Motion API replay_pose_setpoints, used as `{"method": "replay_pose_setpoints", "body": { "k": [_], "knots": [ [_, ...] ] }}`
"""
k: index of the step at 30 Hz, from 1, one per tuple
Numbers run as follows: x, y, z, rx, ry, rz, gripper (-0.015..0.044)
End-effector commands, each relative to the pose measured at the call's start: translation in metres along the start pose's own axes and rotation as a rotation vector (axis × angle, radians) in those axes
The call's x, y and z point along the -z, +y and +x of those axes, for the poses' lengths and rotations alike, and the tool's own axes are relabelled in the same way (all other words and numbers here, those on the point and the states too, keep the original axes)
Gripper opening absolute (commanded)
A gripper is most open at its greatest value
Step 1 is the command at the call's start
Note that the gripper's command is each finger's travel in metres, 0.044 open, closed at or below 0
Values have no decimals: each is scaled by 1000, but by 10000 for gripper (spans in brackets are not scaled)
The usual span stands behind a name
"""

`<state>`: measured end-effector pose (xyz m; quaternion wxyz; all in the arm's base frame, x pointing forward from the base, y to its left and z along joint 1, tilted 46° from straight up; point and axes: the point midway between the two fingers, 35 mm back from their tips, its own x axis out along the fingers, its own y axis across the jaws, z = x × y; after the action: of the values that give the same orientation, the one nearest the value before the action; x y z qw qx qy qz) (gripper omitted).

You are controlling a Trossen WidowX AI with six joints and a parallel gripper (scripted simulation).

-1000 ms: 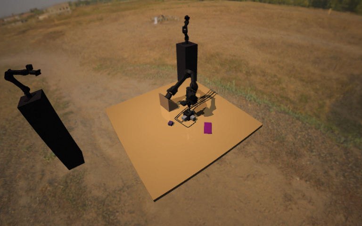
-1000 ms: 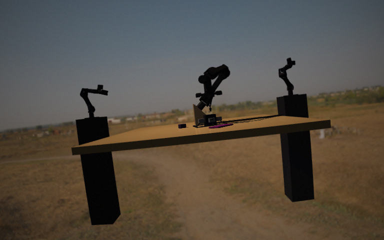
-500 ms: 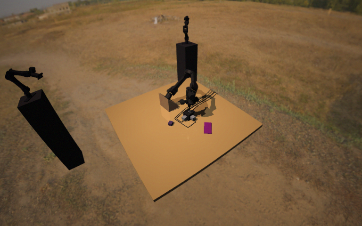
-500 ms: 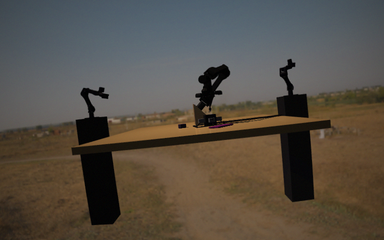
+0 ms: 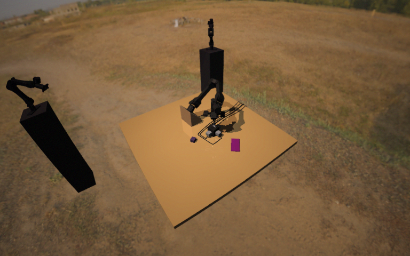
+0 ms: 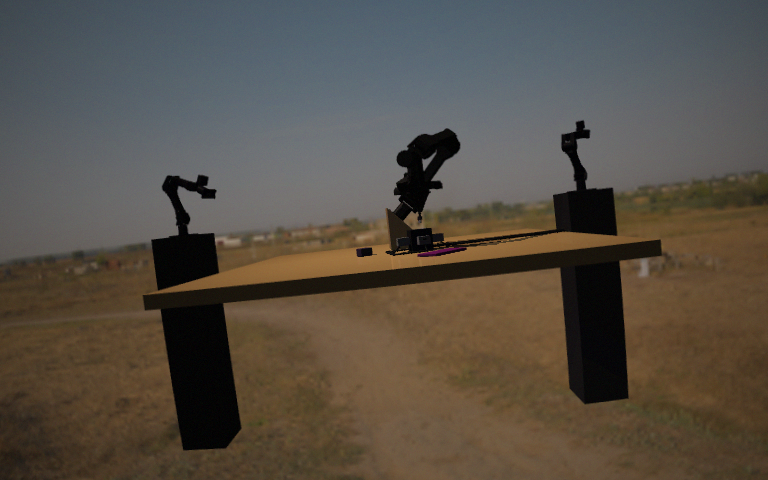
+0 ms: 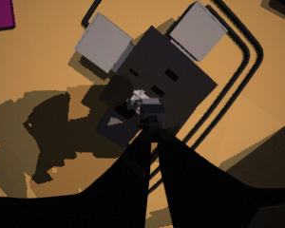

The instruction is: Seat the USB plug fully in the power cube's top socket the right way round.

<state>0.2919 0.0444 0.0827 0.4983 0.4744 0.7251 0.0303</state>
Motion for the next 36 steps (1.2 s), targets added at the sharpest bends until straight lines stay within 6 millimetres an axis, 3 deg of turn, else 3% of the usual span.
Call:
{"method": "replay_pose_setpoints", "body": {
  "k": [1,20,36],
  "knots": [
    [0,0,1,1,0,99,0],
    [0,0,1,1,0,592,0],
    [0,0,0,-1,1,605,0]
  ]
}}
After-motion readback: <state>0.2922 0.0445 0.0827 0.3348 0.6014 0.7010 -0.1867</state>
